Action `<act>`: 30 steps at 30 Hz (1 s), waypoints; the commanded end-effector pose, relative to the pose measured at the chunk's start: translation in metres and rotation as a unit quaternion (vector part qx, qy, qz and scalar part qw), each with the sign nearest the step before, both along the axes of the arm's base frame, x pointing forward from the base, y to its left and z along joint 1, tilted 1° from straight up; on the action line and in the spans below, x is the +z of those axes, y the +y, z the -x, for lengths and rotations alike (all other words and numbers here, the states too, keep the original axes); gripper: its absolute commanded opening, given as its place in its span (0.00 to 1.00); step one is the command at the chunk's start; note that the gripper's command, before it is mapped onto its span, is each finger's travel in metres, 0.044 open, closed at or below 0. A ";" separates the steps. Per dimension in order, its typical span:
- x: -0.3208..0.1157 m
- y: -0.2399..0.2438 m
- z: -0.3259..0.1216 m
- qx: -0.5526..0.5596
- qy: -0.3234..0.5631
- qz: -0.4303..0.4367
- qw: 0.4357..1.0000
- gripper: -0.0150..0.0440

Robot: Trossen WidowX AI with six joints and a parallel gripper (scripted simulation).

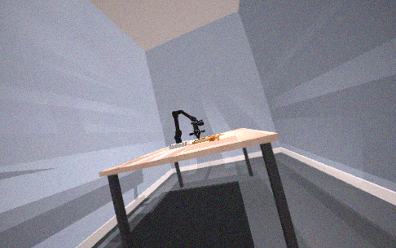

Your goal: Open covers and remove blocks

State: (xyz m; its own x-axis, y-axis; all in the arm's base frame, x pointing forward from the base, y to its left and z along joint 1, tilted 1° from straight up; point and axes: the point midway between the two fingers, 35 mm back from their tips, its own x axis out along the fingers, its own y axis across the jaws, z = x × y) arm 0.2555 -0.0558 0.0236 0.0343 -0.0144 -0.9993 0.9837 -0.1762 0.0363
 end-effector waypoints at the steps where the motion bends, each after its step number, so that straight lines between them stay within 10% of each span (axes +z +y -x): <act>1: 0.000 -0.002 -0.005 0.002 -0.001 -0.001 1.000 0.25; 30: 0.002 -0.023 -0.029 0.002 -0.002 0.000 1.000 0.25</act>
State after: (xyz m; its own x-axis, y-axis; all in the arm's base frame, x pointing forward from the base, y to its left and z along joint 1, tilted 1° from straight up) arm 0.2810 -0.0753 0.0254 0.0369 -0.0167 -0.9992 0.9838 -0.1749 0.0392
